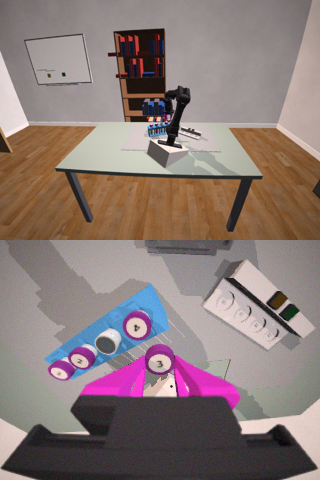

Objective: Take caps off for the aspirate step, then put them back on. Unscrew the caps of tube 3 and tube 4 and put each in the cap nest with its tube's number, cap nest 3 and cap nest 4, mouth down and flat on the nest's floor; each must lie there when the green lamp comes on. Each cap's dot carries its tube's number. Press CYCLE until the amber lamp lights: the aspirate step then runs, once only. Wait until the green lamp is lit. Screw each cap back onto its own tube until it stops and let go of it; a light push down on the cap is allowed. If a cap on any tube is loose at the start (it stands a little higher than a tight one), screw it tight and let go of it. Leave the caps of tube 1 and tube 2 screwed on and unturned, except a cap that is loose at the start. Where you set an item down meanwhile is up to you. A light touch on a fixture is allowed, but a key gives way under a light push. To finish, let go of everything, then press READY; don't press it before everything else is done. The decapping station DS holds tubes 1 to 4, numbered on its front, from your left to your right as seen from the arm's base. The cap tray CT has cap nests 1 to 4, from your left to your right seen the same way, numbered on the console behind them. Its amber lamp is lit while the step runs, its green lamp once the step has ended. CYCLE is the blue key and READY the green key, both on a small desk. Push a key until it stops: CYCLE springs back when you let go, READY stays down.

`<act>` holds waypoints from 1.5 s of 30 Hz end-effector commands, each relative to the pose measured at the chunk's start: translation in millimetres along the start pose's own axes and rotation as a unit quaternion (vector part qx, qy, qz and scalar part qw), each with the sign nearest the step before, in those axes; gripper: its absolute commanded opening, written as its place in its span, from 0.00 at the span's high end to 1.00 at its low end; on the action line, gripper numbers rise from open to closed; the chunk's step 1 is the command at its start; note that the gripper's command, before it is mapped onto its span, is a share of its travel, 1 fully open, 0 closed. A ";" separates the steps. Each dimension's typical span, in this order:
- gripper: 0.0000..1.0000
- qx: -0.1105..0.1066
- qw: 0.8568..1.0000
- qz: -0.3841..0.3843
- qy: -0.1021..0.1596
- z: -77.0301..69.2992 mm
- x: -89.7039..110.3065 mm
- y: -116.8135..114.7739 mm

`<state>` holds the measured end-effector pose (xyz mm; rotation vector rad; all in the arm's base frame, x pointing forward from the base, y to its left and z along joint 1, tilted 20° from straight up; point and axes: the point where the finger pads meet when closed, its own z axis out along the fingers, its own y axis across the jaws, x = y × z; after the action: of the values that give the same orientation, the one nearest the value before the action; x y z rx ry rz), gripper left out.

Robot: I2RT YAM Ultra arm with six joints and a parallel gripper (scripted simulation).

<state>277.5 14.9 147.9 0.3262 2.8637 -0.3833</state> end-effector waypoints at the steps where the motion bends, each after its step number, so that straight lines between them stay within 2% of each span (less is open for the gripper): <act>1: 1.00 -0.009 0.990 0.140 -0.008 -5.9 -0.9 -15.9; 2: 1.00 -0.009 0.990 0.142 -0.009 -5.9 -0.9 -15.9; 4: 1.00 -0.009 0.975 0.224 -0.008 -5.7 -0.3 -32.6; 5: 1.00 -0.009 0.971 0.237 -0.008 -5.5 0.0 -41.0; 7: 1.00 -0.009 0.971 0.237 -0.008 -5.5 0.0 -41.0; 22: 1.00 -0.007 0.971 0.237 -0.009 -4.3 4.5 -166.5; 24: 1.00 -0.007 0.971 0.237 -0.009 -4.3 4.5 -166.5; 31: 1.00 -0.006 0.972 0.237 -0.009 -3.9 6.6 -222.3; 45: 1.00 -0.006 0.972 0.237 -0.009 -3.9 6.6 -222.3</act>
<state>213.5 -191.4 195.5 0.9856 2.6614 -0.2674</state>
